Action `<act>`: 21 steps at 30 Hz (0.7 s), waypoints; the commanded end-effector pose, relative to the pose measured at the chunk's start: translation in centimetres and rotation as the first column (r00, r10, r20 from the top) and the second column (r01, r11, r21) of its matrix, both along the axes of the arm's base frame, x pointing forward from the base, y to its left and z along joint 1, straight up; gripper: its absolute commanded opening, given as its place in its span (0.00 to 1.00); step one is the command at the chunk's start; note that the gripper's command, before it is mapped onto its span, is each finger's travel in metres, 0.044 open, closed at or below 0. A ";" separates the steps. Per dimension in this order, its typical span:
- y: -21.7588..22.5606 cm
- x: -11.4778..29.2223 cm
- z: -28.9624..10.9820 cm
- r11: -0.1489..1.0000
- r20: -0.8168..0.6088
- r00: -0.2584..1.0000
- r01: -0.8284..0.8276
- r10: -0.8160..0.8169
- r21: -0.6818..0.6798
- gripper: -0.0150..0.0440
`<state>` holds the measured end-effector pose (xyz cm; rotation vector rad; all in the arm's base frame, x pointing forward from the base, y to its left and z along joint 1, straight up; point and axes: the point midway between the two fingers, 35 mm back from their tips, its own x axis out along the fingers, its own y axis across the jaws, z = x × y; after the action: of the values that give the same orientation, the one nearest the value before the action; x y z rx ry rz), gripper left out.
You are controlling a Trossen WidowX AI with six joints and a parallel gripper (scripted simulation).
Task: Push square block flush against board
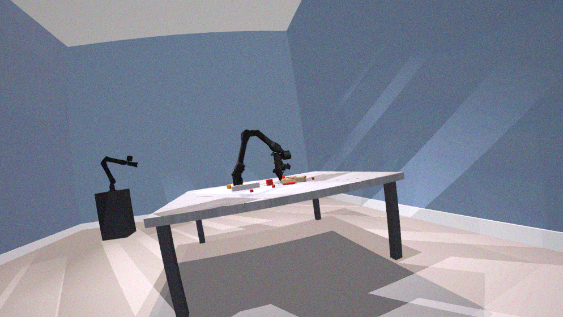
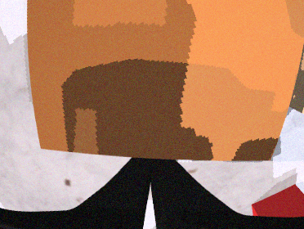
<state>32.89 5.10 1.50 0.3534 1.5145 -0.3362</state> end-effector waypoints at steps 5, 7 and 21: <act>-0.5 0.8 -0.1 1.000 -0.002 1.000 0.000 0.000 0.000 0.25; -0.6 1.0 -0.1 1.000 -0.002 1.000 0.000 0.000 0.000 0.25; -1.2 2.2 -0.1 1.000 -0.001 1.000 0.000 0.000 -0.001 0.25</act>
<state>34.72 4.13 1.55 0.3537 1.5130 -0.3357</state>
